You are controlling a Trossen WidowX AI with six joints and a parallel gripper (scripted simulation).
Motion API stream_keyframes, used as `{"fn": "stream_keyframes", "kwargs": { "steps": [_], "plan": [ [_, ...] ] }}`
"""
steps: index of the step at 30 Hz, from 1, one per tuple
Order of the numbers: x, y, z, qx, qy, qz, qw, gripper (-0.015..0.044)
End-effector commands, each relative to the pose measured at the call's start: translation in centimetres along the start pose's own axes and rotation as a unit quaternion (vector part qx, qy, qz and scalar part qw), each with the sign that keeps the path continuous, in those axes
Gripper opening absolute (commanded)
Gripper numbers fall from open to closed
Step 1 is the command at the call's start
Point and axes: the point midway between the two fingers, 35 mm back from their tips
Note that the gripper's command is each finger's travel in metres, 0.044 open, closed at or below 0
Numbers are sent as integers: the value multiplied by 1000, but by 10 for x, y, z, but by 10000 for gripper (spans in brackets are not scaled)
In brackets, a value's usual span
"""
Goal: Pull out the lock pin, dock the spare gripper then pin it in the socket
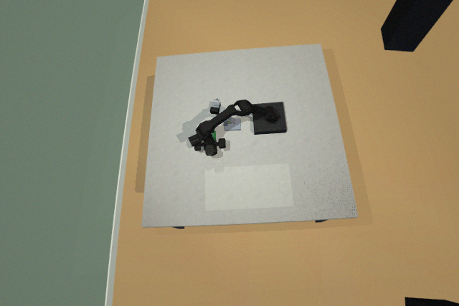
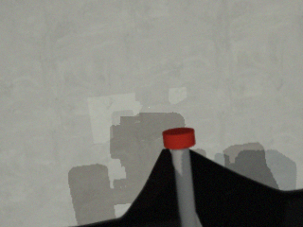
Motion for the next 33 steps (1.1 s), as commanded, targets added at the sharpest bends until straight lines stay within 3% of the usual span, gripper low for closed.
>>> {"fn": "stream_keyframes", "kwargs": {
  "steps": [1, 33],
  "plan": [
    [6, 0, -1, -2, 0, 0, 1000, 0],
    [54, 0, -12, -2, 0, 2, 1000, 0]
  ]
}}
Point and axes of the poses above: the point midway between the two fingers, 35 mm back from their tips, its own x axis out along the fingers, its own y axis across the jaws, z = x × y, and after that the axes turned 12 degrees about -x, right-handed
